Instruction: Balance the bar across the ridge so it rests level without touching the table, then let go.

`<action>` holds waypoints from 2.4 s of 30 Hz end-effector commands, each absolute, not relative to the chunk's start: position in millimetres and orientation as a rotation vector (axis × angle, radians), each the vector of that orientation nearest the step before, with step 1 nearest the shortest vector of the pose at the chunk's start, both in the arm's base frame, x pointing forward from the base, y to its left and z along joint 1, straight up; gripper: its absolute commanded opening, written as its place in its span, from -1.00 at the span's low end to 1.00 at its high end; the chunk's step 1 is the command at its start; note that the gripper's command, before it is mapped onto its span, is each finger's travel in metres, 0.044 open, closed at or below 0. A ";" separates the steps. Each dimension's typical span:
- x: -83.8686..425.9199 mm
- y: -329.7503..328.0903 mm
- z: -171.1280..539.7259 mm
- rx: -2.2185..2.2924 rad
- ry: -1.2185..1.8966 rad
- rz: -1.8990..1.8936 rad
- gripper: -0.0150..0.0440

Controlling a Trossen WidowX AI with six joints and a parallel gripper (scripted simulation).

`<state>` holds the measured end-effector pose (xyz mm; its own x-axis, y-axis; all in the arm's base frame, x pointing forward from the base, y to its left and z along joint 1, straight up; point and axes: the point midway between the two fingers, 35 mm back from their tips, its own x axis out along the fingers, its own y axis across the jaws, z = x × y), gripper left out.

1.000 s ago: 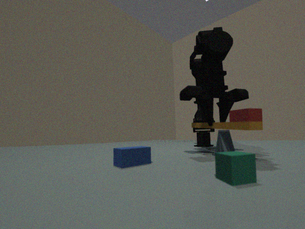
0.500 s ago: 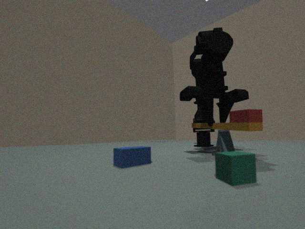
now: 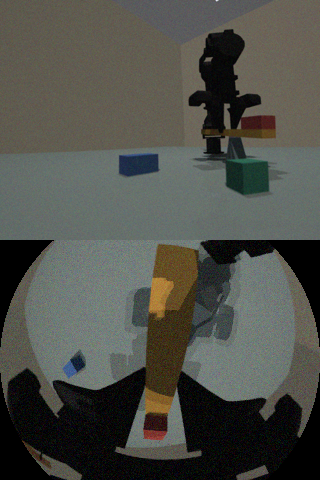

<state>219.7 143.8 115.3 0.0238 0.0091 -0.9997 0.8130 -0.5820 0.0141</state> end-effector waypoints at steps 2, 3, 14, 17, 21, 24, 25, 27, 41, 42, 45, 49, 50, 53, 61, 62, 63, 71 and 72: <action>219.5 144.8 114.5 1.678 0.849 -1.629 -0.49; 219.5 144.8 114.5 1.678 0.849 -1.629 -0.49; 219.4 144.7 113.5 1.678 0.849 -1.629 -0.49; 219.3 144.7 113.3 1.678 0.849 -1.629 -0.49; 219.3 144.6 113.0 1.678 0.849 -1.629 -0.49; 219.3 144.6 112.7 1.678 0.849 -1.629 -0.49; 219.3 144.6 112.6 1.678 0.849 -1.629 -0.49; 219.2 144.6 112.5 1.678 0.849 -1.629 -0.49; 219.1 144.5 111.3 1.678 0.849 -1.629 -0.49; 219.1 144.4 111.1 1.678 0.849 -1.629 -0.49; 219.1 144.4 110.9 1.678 0.849 -1.629 -0.49; 219.0 144.4 110.6 1.678 0.849 -1.629 -0.49; 219.0 144.4 110.4 1.678 0.849 -1.629 -0.49; 219.0 144.3 110.3 1.678 0.849 -1.629 -0.49; 218.9 144.2 109.6 1.678 0.849 -1.629 -0.49; 218.9 144.2 109.4 1.678 0.849 -1.629 -0.49; 218.9 144.2 109.4 1.678 0.849 -1.629 -0.49; 218.8 144.1 108.8 1.678 0.848 -1.629 -0.49; 218.8 144.1 108.7 1.678 0.848 -1.629 -0.49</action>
